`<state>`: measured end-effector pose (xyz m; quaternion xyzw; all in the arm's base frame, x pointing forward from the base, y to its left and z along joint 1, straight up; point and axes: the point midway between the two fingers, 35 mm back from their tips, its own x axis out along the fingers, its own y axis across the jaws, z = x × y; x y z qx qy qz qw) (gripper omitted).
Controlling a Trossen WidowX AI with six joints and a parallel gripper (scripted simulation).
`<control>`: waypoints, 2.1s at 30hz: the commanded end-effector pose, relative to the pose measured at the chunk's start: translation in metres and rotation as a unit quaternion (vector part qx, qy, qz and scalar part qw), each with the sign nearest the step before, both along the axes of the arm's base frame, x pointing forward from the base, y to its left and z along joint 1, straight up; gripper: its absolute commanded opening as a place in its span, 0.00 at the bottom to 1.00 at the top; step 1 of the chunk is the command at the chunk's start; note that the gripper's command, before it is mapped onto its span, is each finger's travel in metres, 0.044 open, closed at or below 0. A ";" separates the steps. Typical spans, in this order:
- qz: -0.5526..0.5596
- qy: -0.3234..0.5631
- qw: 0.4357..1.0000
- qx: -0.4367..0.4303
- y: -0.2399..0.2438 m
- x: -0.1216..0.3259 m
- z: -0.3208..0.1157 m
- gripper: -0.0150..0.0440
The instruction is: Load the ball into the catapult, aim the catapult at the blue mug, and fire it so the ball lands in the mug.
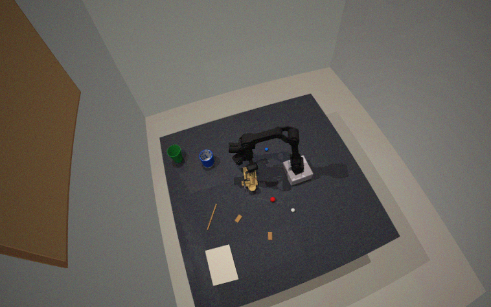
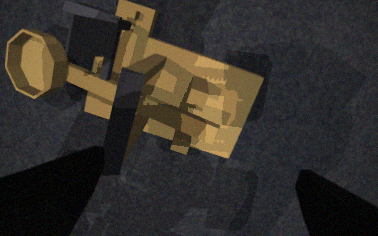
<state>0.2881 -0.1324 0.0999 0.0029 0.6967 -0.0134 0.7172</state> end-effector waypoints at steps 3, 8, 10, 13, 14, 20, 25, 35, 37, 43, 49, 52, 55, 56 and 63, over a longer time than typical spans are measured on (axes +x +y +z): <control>-0.094 -0.001 0.996 0.003 0.000 -0.001 0.001 1.00; -0.179 -0.002 0.984 0.005 0.000 -0.001 0.001 1.00; -0.213 -0.003 0.977 0.006 0.000 -0.001 0.001 1.00; -0.263 -0.003 0.965 0.008 0.000 -0.001 0.002 1.00; -0.280 -0.003 0.960 0.008 0.000 -0.001 0.002 1.00; -0.378 -0.005 0.926 0.011 0.000 -0.002 0.002 1.00; -0.456 -0.006 0.890 0.013 0.000 -0.002 0.003 1.00; -0.602 -0.008 0.798 0.017 0.001 -0.003 0.004 1.00; -0.629 -0.008 0.777 0.017 0.001 -0.003 0.004 1.00; -0.706 -0.009 0.708 0.019 0.001 -0.003 0.004 1.00; -0.774 -0.010 0.633 0.021 0.001 -0.004 0.005 1.00; -0.781 -0.010 0.624 0.021 0.001 -0.004 0.005 1.00; -0.781 -0.010 0.624 0.021 0.000 -0.003 -0.006 1.00; -0.781 -0.010 0.624 0.021 0.000 -0.002 -0.019 1.00; -0.781 -0.010 0.625 0.021 0.000 -0.002 -0.042 1.00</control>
